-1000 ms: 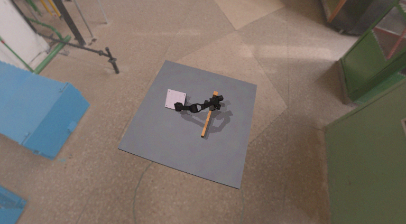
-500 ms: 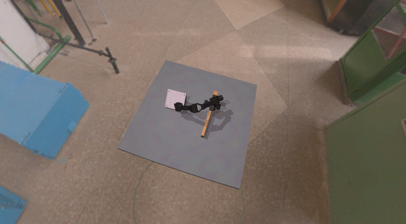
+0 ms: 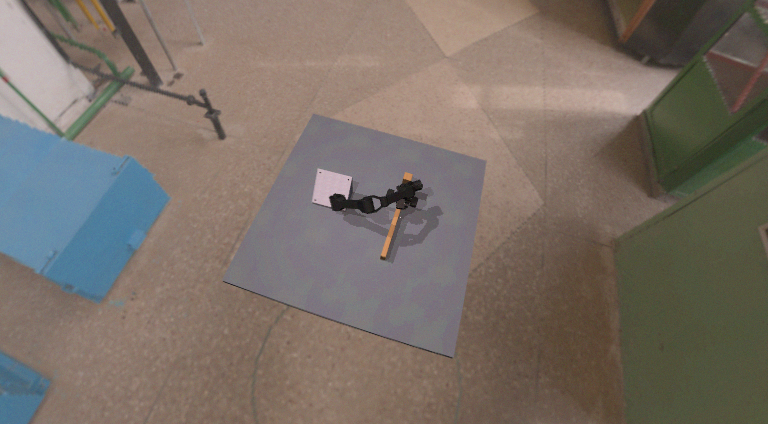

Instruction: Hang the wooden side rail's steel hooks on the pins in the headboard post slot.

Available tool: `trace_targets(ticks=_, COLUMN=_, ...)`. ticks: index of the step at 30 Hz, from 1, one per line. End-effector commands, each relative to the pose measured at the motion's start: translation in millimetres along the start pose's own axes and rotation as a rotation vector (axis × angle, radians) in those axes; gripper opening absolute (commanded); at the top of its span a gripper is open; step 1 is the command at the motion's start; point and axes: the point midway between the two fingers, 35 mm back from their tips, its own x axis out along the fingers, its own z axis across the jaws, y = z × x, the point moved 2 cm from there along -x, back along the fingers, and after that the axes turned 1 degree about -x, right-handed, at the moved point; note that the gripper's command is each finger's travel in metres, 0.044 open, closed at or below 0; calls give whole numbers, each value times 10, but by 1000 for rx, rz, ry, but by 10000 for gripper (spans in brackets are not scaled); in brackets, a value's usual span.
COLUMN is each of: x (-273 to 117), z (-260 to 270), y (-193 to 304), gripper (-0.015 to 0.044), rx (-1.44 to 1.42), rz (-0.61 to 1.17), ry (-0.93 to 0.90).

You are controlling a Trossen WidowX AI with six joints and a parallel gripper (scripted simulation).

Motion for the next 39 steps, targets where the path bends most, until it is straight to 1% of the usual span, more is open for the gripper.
trace_targets(ticks=1, x=-56, z=1, y=37, gripper=0, rx=-1, rz=6, ry=-13)
trace_targets(ticks=39, x=-41, z=-3, y=74, gripper=0, rx=-1, rz=6, ry=-13)
